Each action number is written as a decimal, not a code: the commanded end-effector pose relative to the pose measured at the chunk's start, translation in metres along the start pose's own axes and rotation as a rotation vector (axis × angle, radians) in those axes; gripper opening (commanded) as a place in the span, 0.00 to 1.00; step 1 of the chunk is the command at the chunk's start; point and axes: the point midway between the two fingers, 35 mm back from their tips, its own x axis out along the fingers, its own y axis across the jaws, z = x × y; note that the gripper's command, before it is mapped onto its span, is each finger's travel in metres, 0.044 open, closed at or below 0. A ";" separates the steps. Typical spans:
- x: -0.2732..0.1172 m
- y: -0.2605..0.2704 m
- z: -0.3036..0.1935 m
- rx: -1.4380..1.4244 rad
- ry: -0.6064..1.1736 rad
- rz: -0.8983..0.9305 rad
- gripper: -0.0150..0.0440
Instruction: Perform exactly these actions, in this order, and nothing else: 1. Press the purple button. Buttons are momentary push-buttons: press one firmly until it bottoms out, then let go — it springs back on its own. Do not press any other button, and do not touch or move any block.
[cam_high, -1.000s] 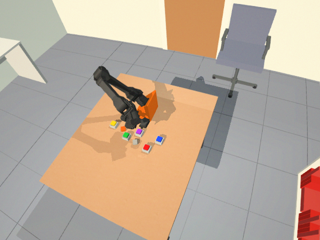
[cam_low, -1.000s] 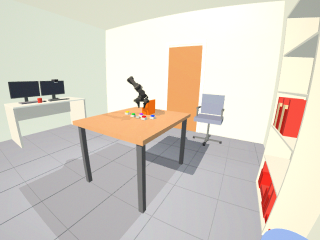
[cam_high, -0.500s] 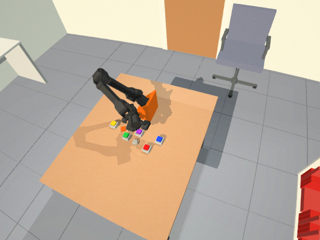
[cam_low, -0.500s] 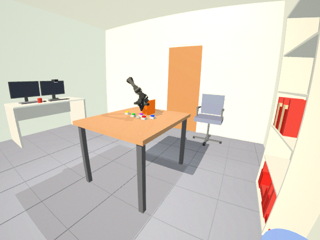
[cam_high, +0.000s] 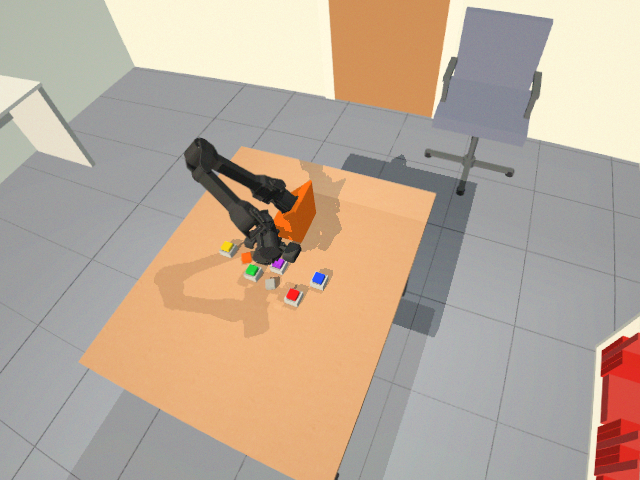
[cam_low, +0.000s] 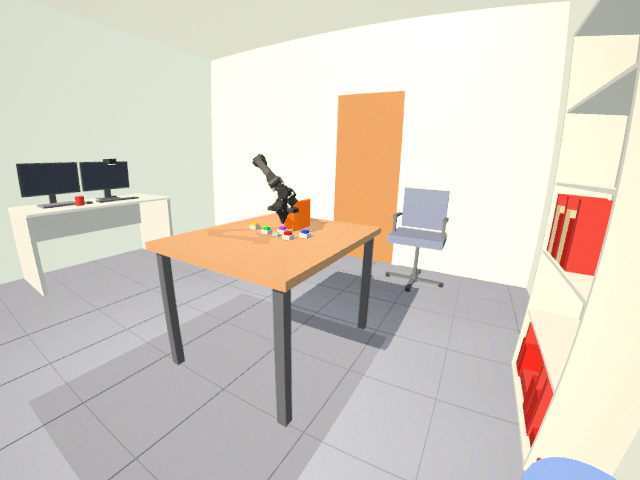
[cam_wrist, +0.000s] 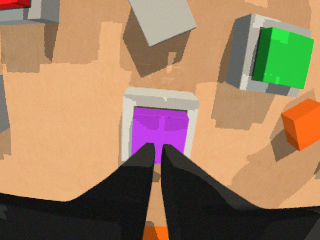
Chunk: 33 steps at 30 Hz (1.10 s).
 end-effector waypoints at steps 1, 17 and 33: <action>0.010 -0.001 -0.003 -0.012 0.007 -0.011 0.29; 0.025 -0.002 -0.003 -0.012 0.007 -0.013 0.29; 0.025 -0.002 -0.003 -0.012 0.007 -0.013 0.29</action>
